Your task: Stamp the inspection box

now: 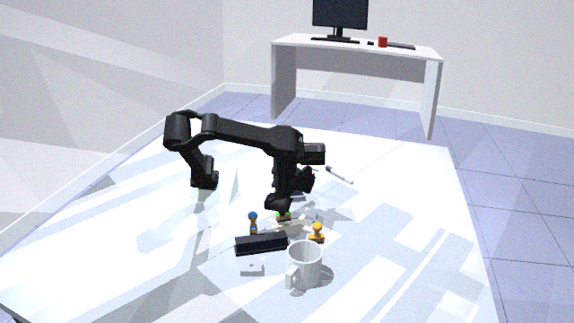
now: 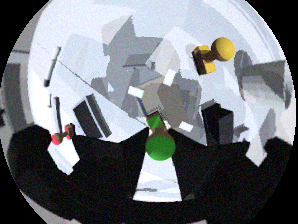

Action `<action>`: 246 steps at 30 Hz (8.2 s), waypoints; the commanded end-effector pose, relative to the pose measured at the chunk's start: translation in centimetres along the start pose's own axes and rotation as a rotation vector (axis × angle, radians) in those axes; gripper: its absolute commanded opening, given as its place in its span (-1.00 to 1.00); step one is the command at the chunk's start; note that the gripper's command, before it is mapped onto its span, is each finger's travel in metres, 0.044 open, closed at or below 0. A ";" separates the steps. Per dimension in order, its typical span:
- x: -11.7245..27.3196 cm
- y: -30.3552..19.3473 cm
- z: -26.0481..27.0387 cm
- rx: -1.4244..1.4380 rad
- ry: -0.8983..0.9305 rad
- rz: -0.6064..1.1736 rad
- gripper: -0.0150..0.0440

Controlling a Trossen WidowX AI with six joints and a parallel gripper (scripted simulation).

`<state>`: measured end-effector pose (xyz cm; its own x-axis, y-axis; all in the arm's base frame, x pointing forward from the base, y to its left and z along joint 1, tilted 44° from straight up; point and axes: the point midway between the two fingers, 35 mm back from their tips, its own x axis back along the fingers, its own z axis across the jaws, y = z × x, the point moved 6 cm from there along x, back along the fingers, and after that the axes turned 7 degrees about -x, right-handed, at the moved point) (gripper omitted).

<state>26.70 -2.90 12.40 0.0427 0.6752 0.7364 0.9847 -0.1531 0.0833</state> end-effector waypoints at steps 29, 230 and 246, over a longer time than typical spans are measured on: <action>-1.1 -0.1 -0.1 0.004 -0.005 -0.002 -0.49; 0.5 9.4 14.7 -0.005 0.004 -0.007 -0.49; -0.8 9.3 14.6 -0.012 0.006 -0.005 -0.22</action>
<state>38.32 5.59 2.79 0.0369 0.6716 0.7400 0.9829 -0.1582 0.0946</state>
